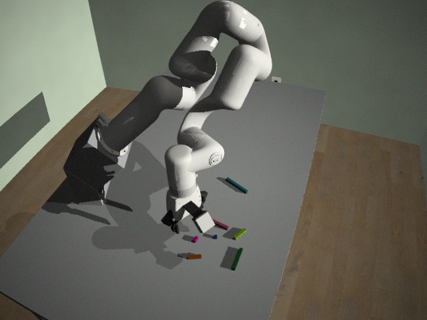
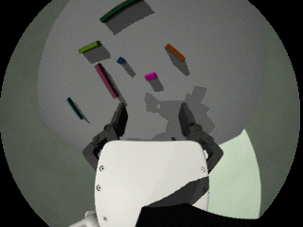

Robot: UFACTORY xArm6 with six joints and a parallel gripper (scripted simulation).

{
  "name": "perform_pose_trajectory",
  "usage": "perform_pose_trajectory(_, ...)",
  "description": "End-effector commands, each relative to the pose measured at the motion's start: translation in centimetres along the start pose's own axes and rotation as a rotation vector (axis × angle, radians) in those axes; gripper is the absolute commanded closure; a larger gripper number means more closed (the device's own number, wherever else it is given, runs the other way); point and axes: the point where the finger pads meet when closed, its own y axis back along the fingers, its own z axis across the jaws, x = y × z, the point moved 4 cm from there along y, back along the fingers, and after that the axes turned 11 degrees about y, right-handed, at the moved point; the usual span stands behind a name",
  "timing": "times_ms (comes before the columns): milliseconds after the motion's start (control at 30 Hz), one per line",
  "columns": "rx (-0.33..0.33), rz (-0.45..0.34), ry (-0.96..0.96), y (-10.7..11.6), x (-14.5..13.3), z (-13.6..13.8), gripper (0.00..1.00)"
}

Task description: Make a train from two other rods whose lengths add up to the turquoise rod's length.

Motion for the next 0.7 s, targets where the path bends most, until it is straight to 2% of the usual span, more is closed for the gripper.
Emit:
perform_pose_trajectory(0, 0.005, 0.017, 0.167, 0.0, 0.2, 0.8, 0.00)
perform_pose_trajectory(333, 0.003, 0.018, 0.413, 0.0, 0.5, 2.1, 0.00)
perform_pose_trajectory(667, 0.003, 0.018, 0.470, 0.0, 0.6, 2.4, 0.00)
